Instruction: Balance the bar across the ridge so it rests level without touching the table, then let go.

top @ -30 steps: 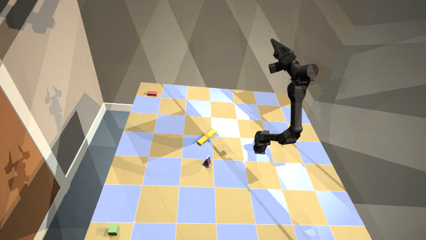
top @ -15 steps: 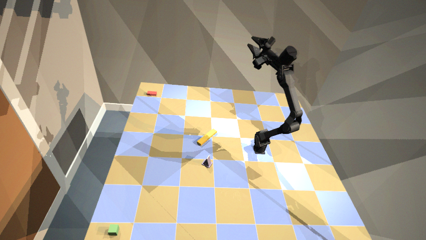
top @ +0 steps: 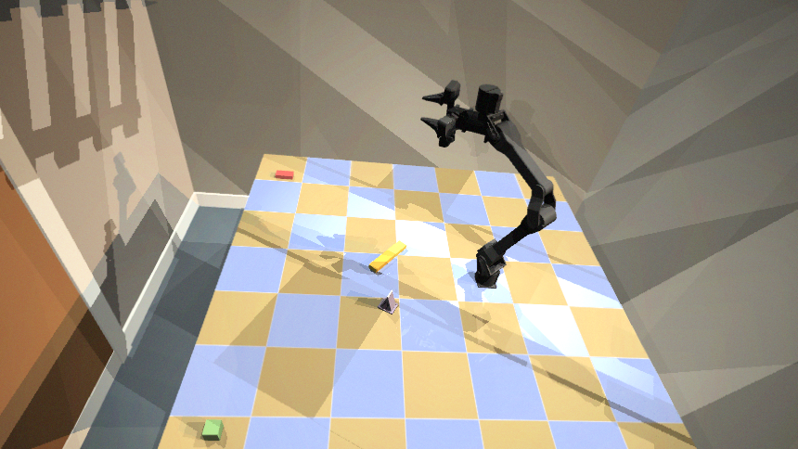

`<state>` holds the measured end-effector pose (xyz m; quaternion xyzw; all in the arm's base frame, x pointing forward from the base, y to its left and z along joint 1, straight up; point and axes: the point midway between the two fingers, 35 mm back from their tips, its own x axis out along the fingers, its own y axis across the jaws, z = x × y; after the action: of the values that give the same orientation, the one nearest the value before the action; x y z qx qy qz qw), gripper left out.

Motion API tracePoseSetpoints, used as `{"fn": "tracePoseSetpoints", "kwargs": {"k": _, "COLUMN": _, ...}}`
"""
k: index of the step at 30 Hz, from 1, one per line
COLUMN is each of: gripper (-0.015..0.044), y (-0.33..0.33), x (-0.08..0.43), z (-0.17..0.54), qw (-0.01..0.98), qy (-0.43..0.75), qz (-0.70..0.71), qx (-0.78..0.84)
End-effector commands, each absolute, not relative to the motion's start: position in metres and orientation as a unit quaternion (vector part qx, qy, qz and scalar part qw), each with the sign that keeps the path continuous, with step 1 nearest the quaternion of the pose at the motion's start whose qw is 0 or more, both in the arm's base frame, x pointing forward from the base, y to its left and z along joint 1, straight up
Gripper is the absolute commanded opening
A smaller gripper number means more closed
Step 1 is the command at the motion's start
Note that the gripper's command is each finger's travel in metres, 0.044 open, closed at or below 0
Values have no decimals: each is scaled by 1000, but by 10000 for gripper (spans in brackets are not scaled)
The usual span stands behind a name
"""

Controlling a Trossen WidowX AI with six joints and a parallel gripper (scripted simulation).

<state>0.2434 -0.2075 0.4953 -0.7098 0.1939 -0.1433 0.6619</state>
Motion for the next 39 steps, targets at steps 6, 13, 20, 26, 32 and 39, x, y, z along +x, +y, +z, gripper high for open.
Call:
{"fn": "tracePoseSetpoints", "kwargs": {"k": 6, "gripper": 315, "y": -212, "x": 295, "z": 405, "qw": 747, "qy": 258, "qz": -34, "qx": -612}}
{"fn": "tracePoseSetpoints", "kwargs": {"k": 13, "gripper": 315, "y": -196, "x": 324, "z": 337, "qw": 779, "qy": 317, "qz": 51, "qx": -539}}
{"fn": "tracePoseSetpoints", "kwargs": {"k": 20, "gripper": 315, "y": -172, "x": 340, "z": 274, "qw": 783, "qy": 384, "qz": 130, "qx": -471}}
{"fn": "tracePoseSetpoints", "kwargs": {"k": 26, "gripper": 315, "y": -153, "x": 342, "z": 224, "qw": 767, "qy": 453, "qz": 183, "qx": -415}}
{"fn": "tracePoseSetpoints", "kwargs": {"k": 32, "gripper": 315, "y": -134, "x": 335, "z": 178, "qw": 734, "qy": 525, "qz": 229, "qx": -364}}
{"fn": "tracePoseSetpoints", "kwargs": {"k": 39, "gripper": 315, "y": -110, "x": 319, "z": 133, "qw": 676, "qy": 608, "qz": 273, "qx": -314}}
